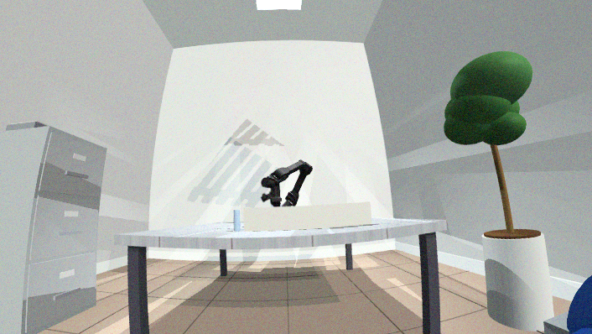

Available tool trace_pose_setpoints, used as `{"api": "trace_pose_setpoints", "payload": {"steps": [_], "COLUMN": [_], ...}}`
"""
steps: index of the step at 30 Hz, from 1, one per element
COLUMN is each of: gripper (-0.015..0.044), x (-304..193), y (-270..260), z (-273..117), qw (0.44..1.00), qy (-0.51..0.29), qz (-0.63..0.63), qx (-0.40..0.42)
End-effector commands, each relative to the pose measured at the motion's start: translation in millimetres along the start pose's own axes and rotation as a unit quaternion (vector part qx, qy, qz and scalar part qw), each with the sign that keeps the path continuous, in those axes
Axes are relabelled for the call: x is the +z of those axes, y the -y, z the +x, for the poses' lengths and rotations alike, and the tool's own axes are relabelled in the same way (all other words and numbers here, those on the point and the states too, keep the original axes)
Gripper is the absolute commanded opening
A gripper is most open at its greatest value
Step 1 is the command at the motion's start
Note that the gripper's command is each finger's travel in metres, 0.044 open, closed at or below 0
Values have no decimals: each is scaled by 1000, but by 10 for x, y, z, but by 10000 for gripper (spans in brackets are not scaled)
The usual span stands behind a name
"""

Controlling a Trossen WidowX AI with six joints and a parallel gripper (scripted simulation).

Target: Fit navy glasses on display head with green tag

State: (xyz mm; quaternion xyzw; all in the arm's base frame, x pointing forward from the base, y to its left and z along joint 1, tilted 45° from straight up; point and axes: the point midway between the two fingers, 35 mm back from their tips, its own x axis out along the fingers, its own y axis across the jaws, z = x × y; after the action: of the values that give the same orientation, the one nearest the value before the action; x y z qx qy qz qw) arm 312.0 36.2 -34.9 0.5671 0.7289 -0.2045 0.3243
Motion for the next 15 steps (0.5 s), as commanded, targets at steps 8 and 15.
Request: {"api": "trace_pose_setpoints", "payload": {"steps": [8, 15], "gripper": [0, 0], "x": [-9, -10], "y": [-168, -256], "z": [10, 15], "qw": [1000, 1000], "qy": [-3, -3], "qz": [1, 0], "qx": [0, 0]}}
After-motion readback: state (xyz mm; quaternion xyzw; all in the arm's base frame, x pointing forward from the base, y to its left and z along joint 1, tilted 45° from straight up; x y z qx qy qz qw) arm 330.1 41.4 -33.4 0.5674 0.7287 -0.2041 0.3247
